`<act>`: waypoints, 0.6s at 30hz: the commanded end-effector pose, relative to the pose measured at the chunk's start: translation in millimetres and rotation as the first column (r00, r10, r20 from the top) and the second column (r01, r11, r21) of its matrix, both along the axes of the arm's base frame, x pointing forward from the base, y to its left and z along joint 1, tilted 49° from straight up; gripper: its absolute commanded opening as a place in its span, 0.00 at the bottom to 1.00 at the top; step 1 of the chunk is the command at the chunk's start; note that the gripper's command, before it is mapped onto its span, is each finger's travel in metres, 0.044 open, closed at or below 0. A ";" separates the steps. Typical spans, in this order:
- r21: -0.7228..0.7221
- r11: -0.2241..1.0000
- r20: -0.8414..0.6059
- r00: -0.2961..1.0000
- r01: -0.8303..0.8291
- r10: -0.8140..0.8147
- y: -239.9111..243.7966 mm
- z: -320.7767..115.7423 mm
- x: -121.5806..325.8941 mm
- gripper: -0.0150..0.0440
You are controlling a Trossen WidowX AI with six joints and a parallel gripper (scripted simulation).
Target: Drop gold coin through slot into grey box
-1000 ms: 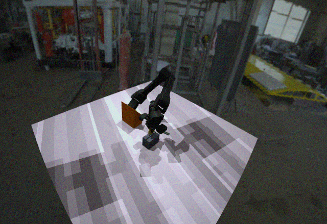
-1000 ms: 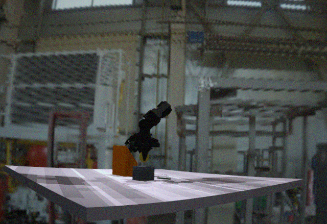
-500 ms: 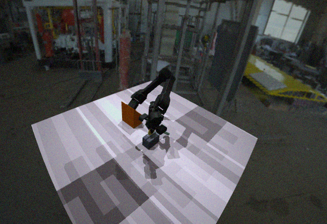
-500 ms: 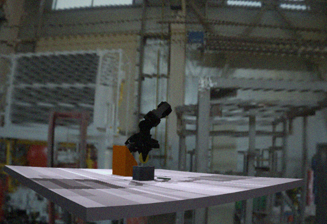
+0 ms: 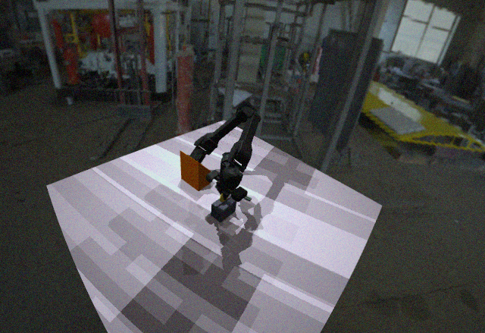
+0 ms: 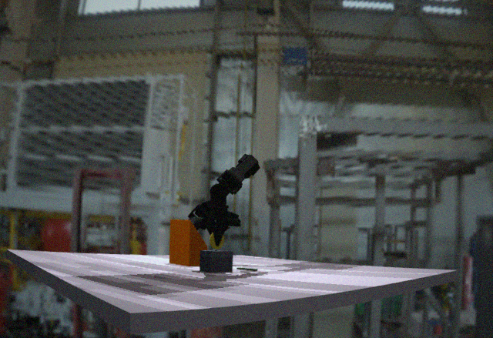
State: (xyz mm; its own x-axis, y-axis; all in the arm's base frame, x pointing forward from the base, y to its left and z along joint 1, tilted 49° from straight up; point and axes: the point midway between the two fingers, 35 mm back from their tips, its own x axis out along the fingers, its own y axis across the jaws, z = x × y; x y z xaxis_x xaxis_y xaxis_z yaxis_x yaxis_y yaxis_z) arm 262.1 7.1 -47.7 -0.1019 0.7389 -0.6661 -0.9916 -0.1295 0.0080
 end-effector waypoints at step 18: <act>0.000 1.000 0.000 1.000 0.000 0.000 2.6 -2.3 -0.5 0.53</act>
State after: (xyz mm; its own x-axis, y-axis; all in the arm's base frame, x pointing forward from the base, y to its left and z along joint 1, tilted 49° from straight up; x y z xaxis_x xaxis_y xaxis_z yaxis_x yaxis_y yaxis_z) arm 261.4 9.8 -50.2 -0.1021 0.7394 -0.6655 -0.9916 -0.1287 0.0091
